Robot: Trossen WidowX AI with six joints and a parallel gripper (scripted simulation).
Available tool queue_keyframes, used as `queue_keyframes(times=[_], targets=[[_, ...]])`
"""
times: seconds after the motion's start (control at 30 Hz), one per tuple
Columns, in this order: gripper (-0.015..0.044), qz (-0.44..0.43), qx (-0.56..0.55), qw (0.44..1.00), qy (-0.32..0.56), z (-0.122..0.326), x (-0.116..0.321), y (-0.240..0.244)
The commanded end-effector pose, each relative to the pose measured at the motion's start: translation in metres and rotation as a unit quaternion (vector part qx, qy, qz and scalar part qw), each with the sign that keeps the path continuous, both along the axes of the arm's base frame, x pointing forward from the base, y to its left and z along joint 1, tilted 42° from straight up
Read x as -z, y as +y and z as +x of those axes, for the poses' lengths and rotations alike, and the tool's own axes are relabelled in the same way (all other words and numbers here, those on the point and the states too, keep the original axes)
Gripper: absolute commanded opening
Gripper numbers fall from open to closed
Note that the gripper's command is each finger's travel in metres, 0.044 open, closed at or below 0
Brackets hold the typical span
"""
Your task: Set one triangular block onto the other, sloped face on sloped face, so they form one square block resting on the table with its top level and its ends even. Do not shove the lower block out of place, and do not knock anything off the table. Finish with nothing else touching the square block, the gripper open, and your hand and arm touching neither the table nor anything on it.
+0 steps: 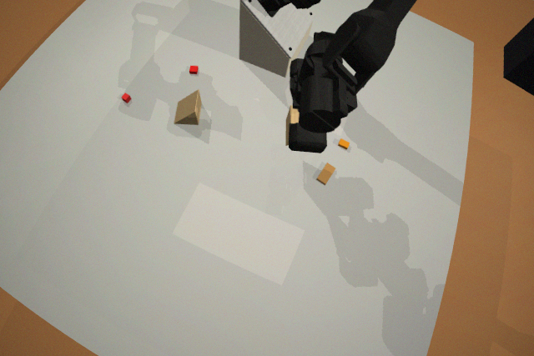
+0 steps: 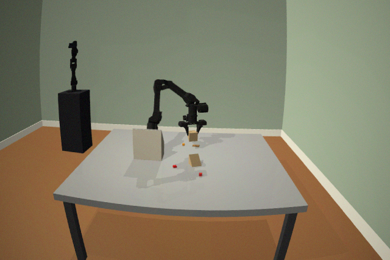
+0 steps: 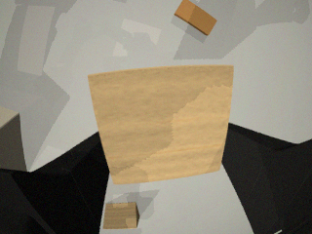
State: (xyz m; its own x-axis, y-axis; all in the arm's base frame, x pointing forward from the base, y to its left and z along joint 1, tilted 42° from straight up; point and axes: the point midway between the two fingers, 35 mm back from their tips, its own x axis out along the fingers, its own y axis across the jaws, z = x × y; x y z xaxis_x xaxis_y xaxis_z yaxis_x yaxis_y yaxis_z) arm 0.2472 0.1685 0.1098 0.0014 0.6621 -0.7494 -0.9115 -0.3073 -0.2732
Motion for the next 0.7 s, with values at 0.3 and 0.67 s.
queue_keyframes(times=[0.3,0.67], targets=[[0.0,-0.028,0.007,1.0,-0.003,0.038,0.026,-0.043],[0.0,-0.047,0.021,0.999,0.01,0.057,0.053,-0.085]])
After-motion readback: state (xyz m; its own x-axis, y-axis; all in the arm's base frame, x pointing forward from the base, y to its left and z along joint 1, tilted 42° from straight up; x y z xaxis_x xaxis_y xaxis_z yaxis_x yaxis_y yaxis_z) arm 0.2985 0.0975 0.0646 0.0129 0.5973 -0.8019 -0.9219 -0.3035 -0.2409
